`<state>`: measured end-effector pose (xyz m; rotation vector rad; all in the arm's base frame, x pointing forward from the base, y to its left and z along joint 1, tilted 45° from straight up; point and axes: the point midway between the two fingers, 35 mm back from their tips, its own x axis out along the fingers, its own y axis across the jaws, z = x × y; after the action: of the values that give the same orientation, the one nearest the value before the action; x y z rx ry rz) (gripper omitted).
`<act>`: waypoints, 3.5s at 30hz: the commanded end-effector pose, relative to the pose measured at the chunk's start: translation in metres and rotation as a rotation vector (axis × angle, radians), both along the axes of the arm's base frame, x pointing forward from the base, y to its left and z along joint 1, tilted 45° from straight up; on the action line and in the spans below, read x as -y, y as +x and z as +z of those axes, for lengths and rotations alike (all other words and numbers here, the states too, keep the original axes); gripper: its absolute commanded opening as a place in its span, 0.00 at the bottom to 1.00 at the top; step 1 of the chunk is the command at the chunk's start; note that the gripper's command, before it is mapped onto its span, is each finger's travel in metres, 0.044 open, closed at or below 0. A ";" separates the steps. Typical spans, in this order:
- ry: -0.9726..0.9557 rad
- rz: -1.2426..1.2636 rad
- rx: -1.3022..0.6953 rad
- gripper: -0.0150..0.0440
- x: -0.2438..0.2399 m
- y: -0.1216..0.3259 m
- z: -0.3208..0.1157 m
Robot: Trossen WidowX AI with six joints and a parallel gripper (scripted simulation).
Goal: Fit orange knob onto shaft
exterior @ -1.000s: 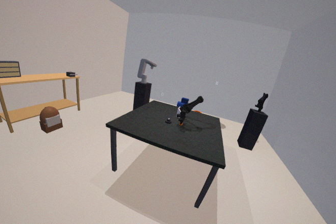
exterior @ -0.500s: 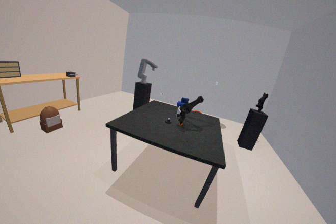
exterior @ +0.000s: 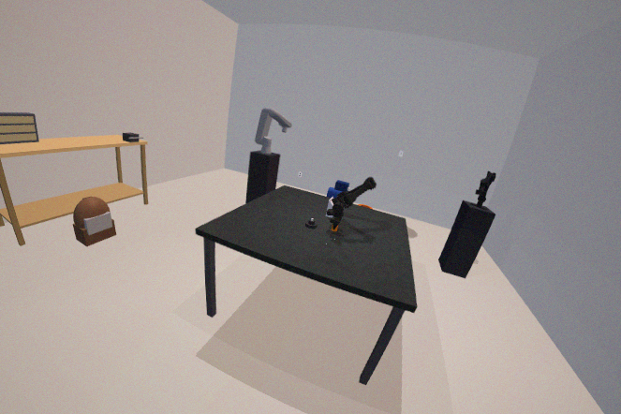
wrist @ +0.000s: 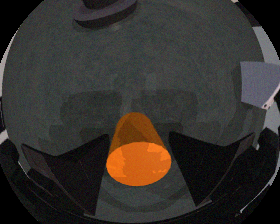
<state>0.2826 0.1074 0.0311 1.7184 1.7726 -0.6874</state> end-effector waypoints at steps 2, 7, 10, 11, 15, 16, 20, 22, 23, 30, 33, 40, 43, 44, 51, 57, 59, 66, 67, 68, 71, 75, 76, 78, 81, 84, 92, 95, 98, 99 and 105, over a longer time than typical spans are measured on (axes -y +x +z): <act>-0.002 -0.012 0.016 0.93 0.043 0.004 0.042; 0.001 -0.012 0.016 1.00 0.050 0.002 0.050; 0.001 -0.012 0.016 1.00 0.051 0.002 0.049; 0.001 -0.012 0.016 1.00 0.050 0.002 0.048; 0.001 -0.012 0.016 1.00 0.040 0.002 0.039; 0.001 -0.012 0.016 1.00 0.040 0.002 0.039; 0.000 -0.012 0.016 1.00 0.036 0.003 0.034; 0.000 -0.012 0.016 1.00 0.034 0.003 0.032; 0.000 -0.012 0.016 1.00 0.033 0.003 0.031; -0.001 -0.012 0.017 1.00 0.025 0.004 0.023; -0.002 -0.012 0.017 1.00 0.022 0.004 0.019; -0.001 -0.012 0.017 1.00 0.014 0.004 0.011; -0.001 -0.012 0.017 1.00 0.010 0.004 0.008; 0.000 -0.012 0.017 1.00 0.009 0.004 0.007; 0.001 -0.012 0.016 1.00 0.001 0.003 -0.001; 0.004 -0.012 0.016 1.00 -0.006 0.002 -0.007; 0.004 -0.012 0.016 1.00 -0.008 0.002 -0.008; 0.004 -0.012 0.016 0.73 -0.008 0.002 -0.008; 0.004 -0.012 0.016 0.69 -0.008 0.002 -0.008; 0.004 -0.012 0.016 0.64 -0.008 0.002 -0.008; 0.004 -0.012 0.016 0.54 -0.008 0.002 -0.008; 0.004 -0.012 0.016 0.50 -0.008 0.002 -0.008; 0.004 -0.012 0.016 0.49 -0.008 0.002 -0.008; 0.003 -0.011 0.018 0.40 -0.008 0.002 -0.008; -0.017 0.003 0.049 0.26 -0.002 0.004 -0.008; -0.028 0.010 0.061 0.25 0.005 0.007 -0.005; -0.032 0.006 0.053 0.25 0.022 0.010 0.009; -0.032 0.005 0.050 0.25 0.029 0.011 0.015; -0.033 0.003 0.046 0.25 0.036 0.012 0.021; -0.033 0.002 0.045 0.25 0.038 0.013 0.023; -0.031 -0.003 0.037 0.25 0.052 0.014 0.035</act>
<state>0.2950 0.0639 0.0587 1.7010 1.7308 -0.6757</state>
